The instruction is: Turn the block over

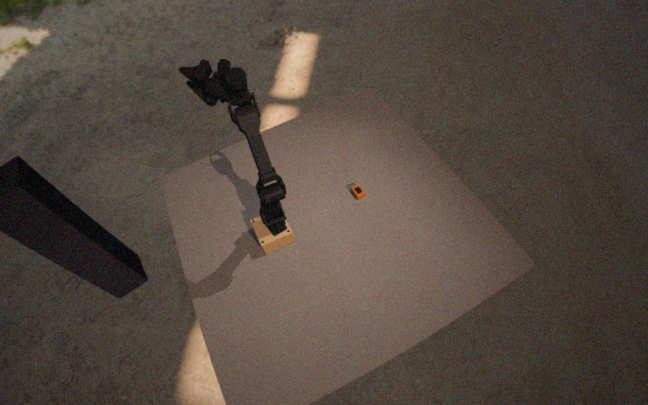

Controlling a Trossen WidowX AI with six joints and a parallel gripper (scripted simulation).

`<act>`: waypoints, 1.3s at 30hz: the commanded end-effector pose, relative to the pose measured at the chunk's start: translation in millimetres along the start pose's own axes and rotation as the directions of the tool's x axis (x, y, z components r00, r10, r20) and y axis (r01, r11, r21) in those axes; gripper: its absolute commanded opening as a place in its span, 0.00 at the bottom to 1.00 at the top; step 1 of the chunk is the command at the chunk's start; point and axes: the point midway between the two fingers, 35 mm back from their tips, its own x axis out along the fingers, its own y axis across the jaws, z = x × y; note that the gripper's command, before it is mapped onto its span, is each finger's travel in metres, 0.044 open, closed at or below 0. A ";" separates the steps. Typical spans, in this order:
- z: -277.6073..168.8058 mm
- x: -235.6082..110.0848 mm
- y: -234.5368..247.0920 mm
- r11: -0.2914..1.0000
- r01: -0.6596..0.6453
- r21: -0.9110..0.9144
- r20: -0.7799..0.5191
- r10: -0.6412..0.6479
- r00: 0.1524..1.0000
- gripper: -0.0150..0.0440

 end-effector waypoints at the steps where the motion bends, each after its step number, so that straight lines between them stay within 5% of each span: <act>1: 1.6 0.1 -1.5 1.000 0.004 0.001 0.007 -0.004 1.000 0.98; 9: 75.4 -4.3 -82.0 0.974 0.227 0.006 0.258 -0.221 0.941 1.00; 18: 159.0 -54.3 -176.0 0.866 0.496 0.067 0.472 -0.466 0.749 1.00; 32: 222.3 -200.5 -289.3 0.564 0.752 0.342 0.577 -0.757 0.306 1.00; 39: 229.3 -309.9 -343.0 0.312 0.812 0.494 0.507 -0.861 0.022 1.00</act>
